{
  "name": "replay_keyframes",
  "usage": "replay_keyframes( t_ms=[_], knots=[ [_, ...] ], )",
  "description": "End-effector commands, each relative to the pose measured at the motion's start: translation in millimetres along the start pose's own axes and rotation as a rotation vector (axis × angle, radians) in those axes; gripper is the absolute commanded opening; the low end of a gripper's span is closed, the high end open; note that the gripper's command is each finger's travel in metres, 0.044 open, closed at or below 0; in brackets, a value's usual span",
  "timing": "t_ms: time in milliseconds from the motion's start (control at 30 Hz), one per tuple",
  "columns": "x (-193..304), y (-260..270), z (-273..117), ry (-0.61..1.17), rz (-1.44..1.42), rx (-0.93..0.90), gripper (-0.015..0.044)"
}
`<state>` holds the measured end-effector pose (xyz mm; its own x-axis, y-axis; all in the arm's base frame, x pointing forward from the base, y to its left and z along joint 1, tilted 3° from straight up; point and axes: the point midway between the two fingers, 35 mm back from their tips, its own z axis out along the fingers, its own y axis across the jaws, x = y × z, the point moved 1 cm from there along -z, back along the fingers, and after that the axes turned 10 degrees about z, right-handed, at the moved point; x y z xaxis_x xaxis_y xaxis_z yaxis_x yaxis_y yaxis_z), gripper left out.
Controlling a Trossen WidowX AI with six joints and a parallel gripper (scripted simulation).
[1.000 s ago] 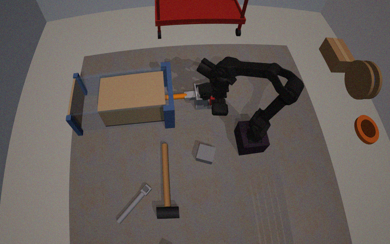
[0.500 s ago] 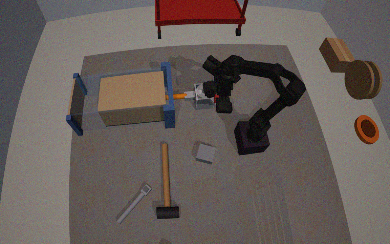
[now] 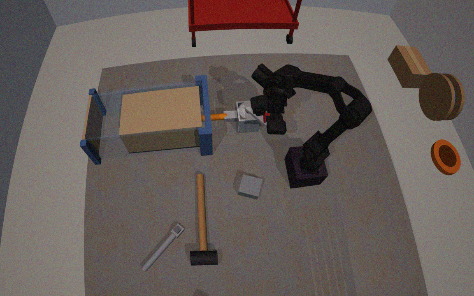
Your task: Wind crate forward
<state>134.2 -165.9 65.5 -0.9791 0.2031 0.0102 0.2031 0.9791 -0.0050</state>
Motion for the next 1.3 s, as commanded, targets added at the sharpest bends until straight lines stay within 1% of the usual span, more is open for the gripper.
replay_keyframes(
  t_ms=[0, 1267],
  knots=[
    [6.7, -11.4, 0.1, 0.017, 0.017, 0.026, 0.0000],
    [17.4, -59.8, -1.7, 0.019, 0.017, 0.030, 0.0000]
  ],
)
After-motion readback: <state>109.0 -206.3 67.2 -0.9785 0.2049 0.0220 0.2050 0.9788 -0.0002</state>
